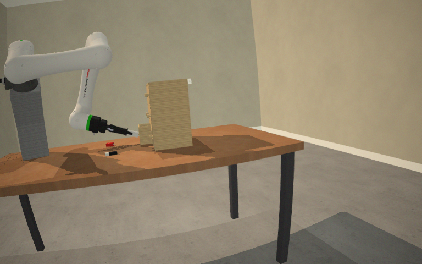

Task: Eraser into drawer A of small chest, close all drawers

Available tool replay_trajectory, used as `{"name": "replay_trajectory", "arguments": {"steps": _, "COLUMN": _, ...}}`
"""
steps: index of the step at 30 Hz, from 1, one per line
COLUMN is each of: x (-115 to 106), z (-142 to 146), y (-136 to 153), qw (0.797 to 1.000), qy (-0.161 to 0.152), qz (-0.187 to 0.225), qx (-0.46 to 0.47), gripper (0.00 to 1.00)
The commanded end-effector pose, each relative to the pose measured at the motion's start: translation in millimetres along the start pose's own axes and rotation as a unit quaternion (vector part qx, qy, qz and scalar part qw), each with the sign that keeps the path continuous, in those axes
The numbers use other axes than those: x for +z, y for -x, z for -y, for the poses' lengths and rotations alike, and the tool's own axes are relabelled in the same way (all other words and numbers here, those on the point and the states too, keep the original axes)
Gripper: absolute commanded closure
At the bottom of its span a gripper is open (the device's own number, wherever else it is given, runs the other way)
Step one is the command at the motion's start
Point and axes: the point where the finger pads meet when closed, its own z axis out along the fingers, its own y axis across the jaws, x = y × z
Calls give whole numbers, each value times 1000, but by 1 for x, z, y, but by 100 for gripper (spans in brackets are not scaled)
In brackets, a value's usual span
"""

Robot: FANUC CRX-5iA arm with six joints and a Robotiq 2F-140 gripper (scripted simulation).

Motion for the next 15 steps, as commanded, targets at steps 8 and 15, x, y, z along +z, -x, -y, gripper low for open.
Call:
{"name": "replay_trajectory", "arguments": {"steps": 8, "x": 0, "z": 0, "y": 0, "qw": 1000, "qy": 0, "qz": 0, "qx": 0, "gripper": 82}}
{"name": "replay_trajectory", "arguments": {"steps": 15, "x": 0, "z": 0, "y": 0, "qw": 1000, "qy": 0, "qz": 0, "qx": 0, "gripper": 80}}
